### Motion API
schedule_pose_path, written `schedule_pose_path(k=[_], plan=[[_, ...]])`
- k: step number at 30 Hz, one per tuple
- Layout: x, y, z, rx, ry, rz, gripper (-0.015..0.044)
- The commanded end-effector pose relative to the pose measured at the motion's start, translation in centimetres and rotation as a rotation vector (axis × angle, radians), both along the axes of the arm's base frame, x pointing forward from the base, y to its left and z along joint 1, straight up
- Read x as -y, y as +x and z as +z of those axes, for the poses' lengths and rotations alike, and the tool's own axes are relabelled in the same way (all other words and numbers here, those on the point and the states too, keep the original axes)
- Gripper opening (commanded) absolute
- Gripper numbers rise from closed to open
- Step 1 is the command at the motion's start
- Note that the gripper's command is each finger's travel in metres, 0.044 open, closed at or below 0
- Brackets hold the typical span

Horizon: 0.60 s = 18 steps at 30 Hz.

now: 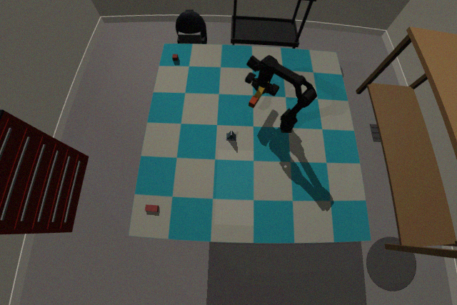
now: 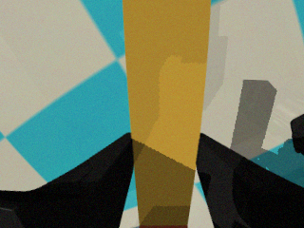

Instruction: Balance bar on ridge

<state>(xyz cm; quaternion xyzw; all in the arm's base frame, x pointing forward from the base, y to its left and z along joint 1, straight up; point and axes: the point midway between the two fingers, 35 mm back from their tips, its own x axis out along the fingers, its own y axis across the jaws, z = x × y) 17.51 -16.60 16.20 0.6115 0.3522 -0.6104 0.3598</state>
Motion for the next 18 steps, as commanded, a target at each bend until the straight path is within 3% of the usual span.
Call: schedule_pose_path(k=[1,18], plan=[[-0.3,0.8,0.4,0.007,-0.007,0.154,0.0],[-1.9,3.5,0.6,0.001,-0.014,0.833,0.0]])
